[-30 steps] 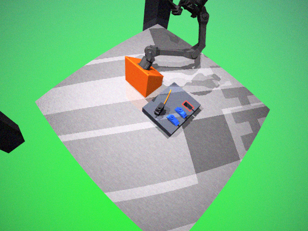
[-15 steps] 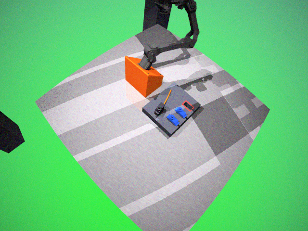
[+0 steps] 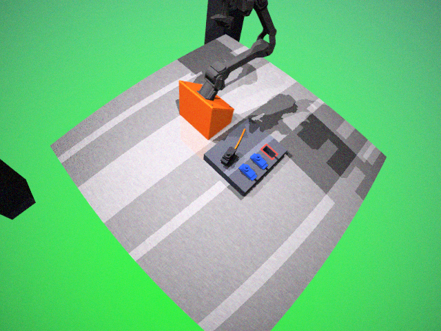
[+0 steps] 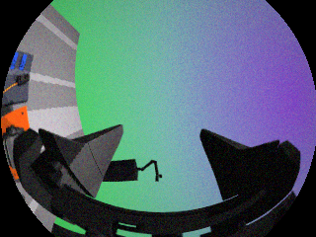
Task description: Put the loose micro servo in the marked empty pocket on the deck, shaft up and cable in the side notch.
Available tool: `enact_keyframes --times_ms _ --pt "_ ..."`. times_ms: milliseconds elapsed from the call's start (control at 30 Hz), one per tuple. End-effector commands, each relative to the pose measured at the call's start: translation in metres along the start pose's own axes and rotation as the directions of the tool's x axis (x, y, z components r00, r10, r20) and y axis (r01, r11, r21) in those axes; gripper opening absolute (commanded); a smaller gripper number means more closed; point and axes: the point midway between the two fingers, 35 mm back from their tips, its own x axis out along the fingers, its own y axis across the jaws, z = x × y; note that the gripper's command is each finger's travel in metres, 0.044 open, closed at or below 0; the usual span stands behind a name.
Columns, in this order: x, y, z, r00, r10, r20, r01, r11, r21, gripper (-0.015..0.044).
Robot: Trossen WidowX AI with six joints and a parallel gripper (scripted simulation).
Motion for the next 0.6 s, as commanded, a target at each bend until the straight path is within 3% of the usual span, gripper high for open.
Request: enact_keyframes --times_ms 0,567 --pt "0.029 0.015 0.014 0.992 0.094 0.08 -0.088 0.994 -0.068 0.044" --pt "0.114 0.102 0.084 0.835 0.468 0.29 -0.346 0.856 -0.385 0.044"
